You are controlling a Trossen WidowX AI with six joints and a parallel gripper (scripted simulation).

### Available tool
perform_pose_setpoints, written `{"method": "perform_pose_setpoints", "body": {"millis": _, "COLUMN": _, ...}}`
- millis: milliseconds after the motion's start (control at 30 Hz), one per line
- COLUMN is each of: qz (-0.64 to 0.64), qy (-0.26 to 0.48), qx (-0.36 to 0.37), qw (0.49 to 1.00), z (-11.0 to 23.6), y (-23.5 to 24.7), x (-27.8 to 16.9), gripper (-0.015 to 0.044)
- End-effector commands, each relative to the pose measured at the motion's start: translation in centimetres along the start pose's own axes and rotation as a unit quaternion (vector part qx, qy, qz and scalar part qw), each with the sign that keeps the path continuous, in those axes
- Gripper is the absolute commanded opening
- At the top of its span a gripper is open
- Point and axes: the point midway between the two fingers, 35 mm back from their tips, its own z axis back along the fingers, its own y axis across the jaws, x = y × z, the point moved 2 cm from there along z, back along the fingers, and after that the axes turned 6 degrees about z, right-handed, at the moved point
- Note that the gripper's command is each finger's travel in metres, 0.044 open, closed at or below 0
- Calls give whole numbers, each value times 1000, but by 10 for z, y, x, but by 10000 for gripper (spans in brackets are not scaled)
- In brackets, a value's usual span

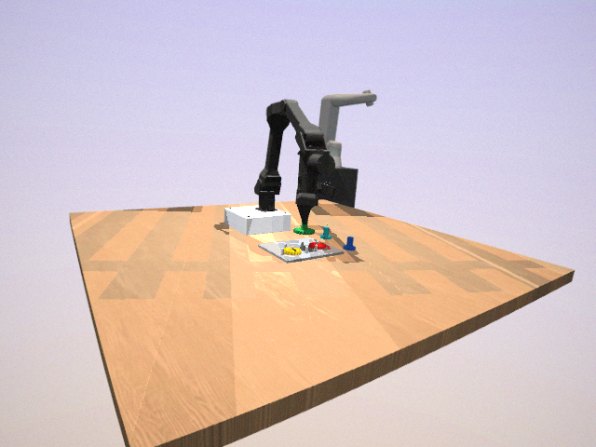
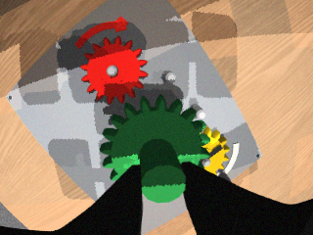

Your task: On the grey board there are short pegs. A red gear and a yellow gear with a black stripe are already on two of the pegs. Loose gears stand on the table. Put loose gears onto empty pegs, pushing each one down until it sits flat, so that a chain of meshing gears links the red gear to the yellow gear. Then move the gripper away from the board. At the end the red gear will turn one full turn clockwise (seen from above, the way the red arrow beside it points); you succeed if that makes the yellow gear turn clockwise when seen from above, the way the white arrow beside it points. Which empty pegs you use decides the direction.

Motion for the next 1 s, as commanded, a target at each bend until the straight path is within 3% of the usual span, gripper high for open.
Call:
{"method": "perform_pose_setpoints", "body": {"millis": 0, "qz": 2, "qy": 2, "qx": 1, "qw": 1000, "z": 0, "y": 0, "x": -2, "gripper": 0}}
{"method": "perform_pose_setpoints", "body": {"millis": 967, "qz": 63, "qy": 2, "qx": 1, "qw": 998, "z": -13, "y": 1, "x": -2, "gripper": 0}}
